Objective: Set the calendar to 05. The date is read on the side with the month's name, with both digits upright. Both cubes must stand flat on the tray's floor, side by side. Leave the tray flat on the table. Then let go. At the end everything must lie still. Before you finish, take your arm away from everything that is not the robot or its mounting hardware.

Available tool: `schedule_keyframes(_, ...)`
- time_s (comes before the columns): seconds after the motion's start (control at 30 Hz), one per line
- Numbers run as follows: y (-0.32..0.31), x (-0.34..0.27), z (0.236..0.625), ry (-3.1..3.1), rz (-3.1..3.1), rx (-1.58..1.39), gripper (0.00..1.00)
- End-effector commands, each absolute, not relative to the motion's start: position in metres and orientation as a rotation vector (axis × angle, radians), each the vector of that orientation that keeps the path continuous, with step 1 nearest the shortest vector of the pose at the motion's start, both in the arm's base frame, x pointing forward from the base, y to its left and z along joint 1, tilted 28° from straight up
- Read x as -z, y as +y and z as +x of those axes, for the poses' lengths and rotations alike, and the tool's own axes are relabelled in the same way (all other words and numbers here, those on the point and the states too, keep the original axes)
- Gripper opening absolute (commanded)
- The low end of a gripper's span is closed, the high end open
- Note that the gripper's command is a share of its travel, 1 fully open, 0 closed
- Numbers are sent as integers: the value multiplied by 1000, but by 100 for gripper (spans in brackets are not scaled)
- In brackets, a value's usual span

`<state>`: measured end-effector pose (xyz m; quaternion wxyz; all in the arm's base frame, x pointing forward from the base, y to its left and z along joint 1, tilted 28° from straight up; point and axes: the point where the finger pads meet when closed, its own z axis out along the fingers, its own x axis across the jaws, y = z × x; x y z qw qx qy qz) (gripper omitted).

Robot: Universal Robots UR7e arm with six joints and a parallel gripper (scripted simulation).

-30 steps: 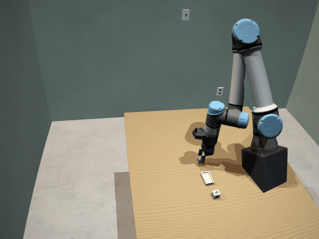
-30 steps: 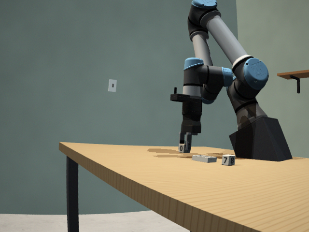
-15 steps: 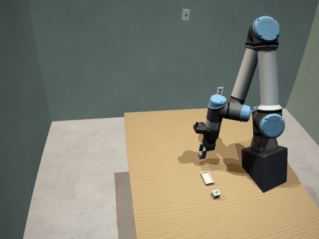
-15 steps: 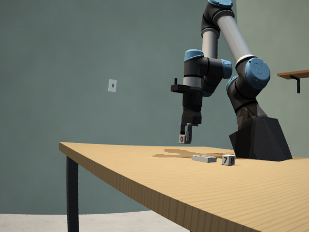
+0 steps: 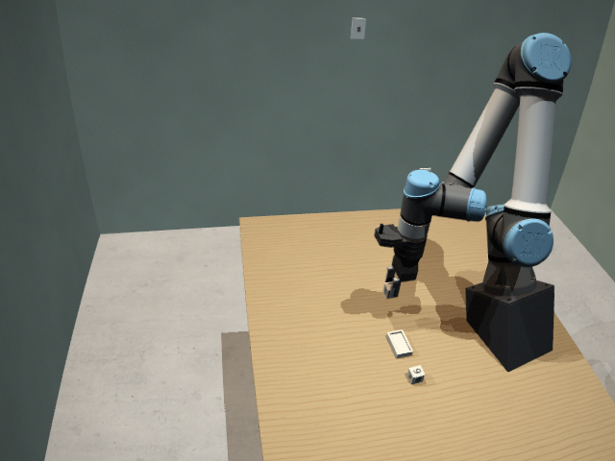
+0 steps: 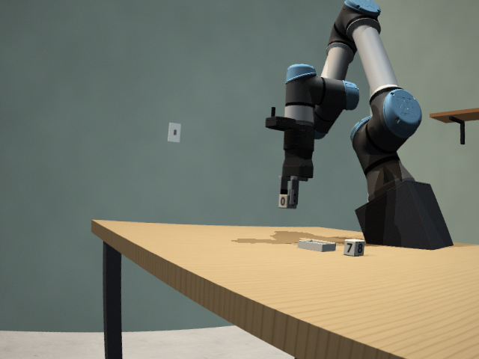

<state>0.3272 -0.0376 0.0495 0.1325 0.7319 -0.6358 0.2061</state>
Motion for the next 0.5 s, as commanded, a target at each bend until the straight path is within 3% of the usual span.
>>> schedule_keyframes(0.0,-34,-56,326,-1845,2124,-599,60)
schedule_keyframes(0.47,-31,-62,325,-1845,2124,-599,60)
